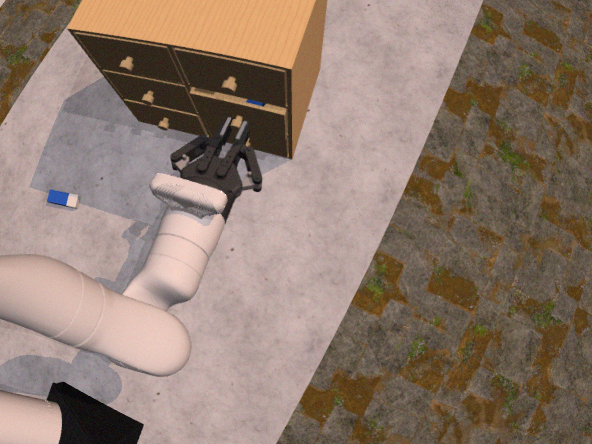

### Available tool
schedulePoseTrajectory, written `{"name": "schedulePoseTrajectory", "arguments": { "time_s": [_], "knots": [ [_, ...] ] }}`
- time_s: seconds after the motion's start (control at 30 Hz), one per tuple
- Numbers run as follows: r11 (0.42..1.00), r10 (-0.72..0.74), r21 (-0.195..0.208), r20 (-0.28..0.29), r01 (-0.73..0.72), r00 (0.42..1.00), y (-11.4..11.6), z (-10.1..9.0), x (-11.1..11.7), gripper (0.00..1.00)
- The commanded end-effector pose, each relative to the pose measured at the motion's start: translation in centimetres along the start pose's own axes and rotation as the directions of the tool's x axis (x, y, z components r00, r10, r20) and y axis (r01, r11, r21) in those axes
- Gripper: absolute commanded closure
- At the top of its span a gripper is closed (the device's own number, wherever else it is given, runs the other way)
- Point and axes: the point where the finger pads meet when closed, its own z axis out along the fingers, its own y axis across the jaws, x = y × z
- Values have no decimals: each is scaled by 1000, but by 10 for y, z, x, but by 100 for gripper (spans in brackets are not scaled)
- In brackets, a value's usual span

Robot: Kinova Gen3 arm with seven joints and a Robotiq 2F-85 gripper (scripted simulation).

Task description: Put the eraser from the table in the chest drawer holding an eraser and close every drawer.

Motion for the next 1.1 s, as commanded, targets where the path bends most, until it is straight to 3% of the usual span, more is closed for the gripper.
{"name": "schedulePoseTrajectory", "arguments": {
  "time_s": [0.0,1.07],
  "knots": [
    [1000,-4,1,3,4,1000,0,-7,-4,87],
    [1000,-4,2,2,4,1000,0,-44,-17,87]
  ]
}}
